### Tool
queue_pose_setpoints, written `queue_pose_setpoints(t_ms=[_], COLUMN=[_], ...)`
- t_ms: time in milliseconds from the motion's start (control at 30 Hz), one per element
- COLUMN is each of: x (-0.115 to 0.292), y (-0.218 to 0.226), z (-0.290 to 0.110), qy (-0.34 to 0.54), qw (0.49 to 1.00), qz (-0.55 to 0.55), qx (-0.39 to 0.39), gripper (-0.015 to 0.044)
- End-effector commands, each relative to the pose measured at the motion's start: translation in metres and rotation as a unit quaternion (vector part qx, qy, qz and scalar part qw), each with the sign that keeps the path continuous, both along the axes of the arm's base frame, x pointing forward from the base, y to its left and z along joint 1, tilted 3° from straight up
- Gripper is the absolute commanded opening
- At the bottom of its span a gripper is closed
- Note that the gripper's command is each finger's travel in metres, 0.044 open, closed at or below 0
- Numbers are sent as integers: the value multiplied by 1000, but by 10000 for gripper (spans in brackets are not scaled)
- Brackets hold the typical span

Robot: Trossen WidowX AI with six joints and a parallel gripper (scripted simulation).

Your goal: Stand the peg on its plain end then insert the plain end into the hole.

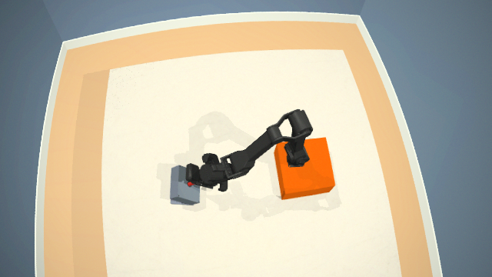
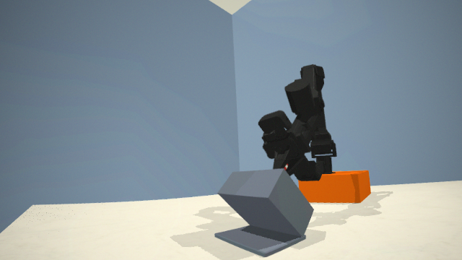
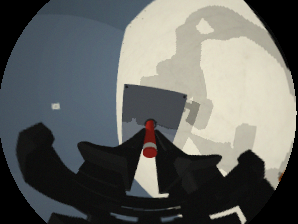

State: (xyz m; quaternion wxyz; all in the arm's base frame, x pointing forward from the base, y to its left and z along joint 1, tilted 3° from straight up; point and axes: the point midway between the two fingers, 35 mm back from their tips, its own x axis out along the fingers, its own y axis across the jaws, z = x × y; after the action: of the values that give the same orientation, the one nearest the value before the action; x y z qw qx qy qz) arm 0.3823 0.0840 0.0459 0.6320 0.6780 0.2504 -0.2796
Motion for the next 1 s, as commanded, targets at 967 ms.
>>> queue_pose_setpoints(t_ms=[967], x=[6], y=[0], z=[-8], qy=[0], qw=[1000], qz=[0], qx=[0], gripper=[0])
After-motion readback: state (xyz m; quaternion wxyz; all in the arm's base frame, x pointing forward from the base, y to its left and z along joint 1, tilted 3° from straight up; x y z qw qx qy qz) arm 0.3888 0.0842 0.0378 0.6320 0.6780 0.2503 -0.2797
